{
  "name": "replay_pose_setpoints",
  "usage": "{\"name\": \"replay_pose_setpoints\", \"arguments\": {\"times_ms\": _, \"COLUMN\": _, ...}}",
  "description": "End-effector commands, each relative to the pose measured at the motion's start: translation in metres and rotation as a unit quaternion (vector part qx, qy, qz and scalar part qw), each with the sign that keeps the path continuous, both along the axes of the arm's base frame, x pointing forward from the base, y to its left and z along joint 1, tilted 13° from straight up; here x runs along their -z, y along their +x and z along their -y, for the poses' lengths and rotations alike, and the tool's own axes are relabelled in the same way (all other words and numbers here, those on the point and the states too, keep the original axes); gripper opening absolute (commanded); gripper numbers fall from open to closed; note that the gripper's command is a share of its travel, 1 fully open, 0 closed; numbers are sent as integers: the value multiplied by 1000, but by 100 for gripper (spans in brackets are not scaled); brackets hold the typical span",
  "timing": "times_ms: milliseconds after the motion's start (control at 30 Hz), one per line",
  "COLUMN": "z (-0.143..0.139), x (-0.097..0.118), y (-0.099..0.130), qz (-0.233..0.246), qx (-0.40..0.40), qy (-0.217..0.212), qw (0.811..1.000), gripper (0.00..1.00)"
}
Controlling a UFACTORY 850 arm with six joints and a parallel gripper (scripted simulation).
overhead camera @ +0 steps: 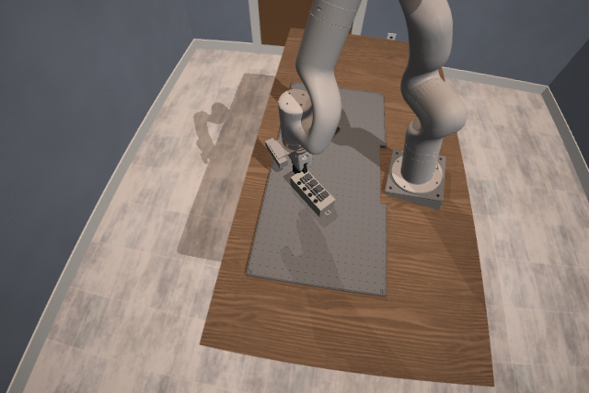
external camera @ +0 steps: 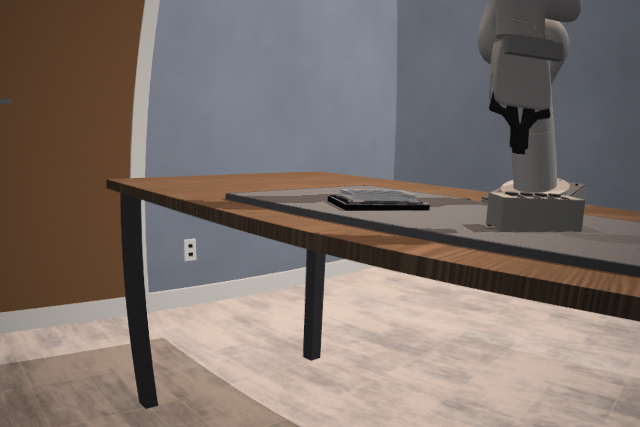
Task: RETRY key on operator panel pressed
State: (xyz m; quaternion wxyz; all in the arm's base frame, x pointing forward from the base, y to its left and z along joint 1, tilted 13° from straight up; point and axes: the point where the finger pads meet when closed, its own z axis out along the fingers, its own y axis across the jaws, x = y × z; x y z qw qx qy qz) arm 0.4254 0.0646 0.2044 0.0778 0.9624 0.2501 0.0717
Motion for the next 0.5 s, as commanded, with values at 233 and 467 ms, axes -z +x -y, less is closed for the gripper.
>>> {"name": "replay_pose_setpoints", "arguments": {"times_ms": 233, "z": -10, "x": 10, "y": -36, "qz": 10, "qx": -43, "qy": 0, "qw": 999, "gripper": 0}}
{"name": "replay_pose_setpoints", "arguments": {"times_ms": 467, "z": -17, "x": 20, "y": -65, "qz": 15, "qx": -81, "qy": 3, "qw": 997, "gripper": 0}}
